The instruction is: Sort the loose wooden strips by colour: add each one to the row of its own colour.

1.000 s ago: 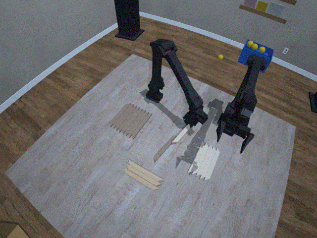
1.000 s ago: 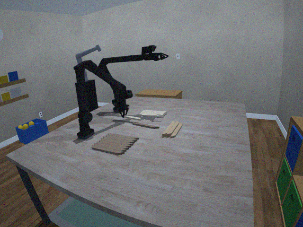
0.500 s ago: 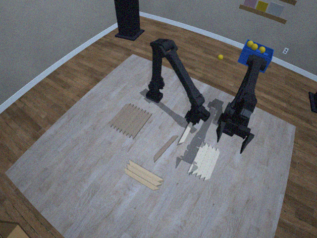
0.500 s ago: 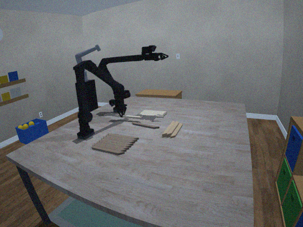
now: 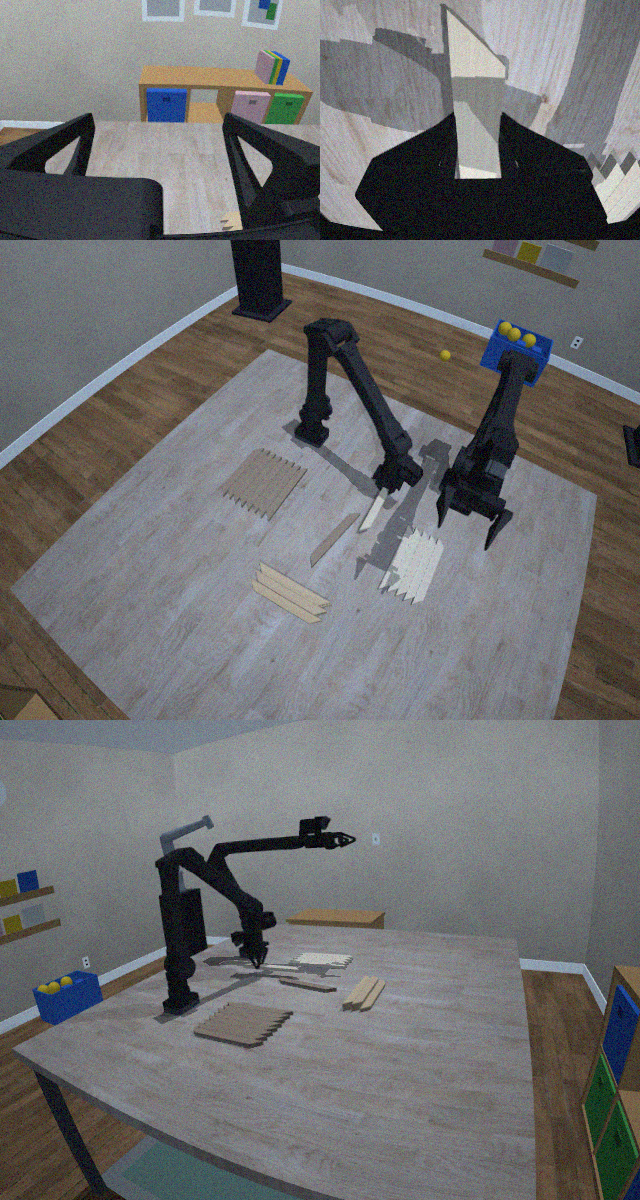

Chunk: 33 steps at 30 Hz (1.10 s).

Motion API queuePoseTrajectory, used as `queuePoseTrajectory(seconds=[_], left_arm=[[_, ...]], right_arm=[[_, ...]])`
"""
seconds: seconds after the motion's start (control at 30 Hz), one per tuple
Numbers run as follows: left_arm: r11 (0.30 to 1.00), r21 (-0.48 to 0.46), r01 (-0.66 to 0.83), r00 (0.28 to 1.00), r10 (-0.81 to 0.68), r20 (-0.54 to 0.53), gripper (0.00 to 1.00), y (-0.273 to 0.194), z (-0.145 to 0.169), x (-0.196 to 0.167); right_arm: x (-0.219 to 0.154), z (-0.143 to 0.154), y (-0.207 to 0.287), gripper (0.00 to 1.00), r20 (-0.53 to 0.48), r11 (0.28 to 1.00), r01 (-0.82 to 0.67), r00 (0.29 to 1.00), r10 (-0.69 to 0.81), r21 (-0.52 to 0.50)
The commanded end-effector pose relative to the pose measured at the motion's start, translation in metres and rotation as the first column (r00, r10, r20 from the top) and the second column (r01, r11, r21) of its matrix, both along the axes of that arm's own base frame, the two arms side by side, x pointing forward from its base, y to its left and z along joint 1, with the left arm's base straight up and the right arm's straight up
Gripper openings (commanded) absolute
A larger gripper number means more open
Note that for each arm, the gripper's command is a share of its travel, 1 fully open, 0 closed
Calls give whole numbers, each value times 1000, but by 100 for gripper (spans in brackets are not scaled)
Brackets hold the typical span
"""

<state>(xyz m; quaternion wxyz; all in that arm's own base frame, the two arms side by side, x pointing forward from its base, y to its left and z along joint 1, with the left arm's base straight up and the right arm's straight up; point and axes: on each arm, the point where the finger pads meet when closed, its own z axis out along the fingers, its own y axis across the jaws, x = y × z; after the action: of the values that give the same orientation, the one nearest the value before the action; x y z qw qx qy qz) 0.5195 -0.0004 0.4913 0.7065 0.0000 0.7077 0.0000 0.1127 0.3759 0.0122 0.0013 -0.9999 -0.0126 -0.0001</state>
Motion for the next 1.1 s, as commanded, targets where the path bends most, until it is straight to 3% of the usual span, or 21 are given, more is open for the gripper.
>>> queuePoseTrajectory(seconds=[0.0,0.27,0.3,1.07], left_arm=[[1000,11,12,1000,-12,-16,100,-5,-8,4],[1000,11,11,1000,-12,28,100,-5,18,1],[1000,11,11,999,-12,32,100,-5,20,0],[1000,11,11,996,-12,93,100,-6,57,-5]], right_arm=[[-4,-13,6,0,5,1000,-11,1000,11,7],[-4,-21,8,0,7,1000,-5,1000,5,8],[-1,-10,18,0,14,999,-3,1000,2,32],[-6,-31,6,0,7,1000,-7,1000,7,3]])
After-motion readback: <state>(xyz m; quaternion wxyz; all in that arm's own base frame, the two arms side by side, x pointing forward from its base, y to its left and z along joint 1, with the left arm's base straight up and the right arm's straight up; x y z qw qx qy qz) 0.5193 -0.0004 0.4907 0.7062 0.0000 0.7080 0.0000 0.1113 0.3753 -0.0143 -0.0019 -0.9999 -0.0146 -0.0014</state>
